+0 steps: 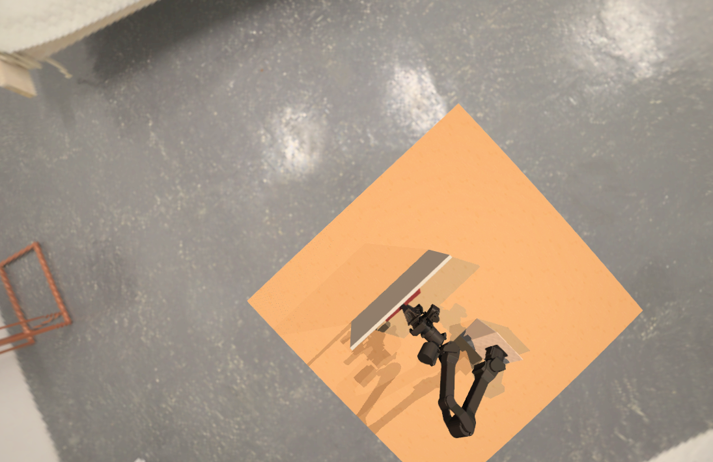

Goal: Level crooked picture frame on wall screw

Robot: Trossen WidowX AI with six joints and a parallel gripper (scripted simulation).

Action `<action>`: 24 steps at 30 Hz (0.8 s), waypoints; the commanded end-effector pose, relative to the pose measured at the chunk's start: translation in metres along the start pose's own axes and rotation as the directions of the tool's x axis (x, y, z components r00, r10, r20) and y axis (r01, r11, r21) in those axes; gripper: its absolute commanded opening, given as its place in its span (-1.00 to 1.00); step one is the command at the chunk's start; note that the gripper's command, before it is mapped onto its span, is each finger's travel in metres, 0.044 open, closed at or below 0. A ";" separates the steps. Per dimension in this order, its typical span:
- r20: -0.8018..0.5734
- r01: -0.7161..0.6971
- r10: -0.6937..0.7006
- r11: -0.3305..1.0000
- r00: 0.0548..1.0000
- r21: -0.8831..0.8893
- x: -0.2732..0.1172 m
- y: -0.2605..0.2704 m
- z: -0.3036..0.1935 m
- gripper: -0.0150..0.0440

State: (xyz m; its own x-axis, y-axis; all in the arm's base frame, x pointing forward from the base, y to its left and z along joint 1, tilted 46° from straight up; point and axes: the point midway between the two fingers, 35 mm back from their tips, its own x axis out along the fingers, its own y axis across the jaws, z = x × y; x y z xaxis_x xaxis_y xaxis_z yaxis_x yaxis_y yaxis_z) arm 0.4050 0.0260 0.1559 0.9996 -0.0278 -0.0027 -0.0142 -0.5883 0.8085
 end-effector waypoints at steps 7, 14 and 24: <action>-0.001 0.000 0.001 0.998 1.000 0.057 0.000 0.000 0.000 -0.49; -0.001 -0.001 0.001 0.995 1.000 0.099 0.000 0.000 0.000 -0.49; -0.002 -0.001 0.001 0.990 1.000 0.140 0.000 0.000 0.000 -0.49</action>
State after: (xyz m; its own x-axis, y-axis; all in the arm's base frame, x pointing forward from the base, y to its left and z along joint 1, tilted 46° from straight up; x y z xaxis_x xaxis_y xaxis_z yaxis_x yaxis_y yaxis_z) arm 0.4051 0.0257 0.1557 0.9996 -0.0297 -0.0021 -0.0189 -0.6869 0.7265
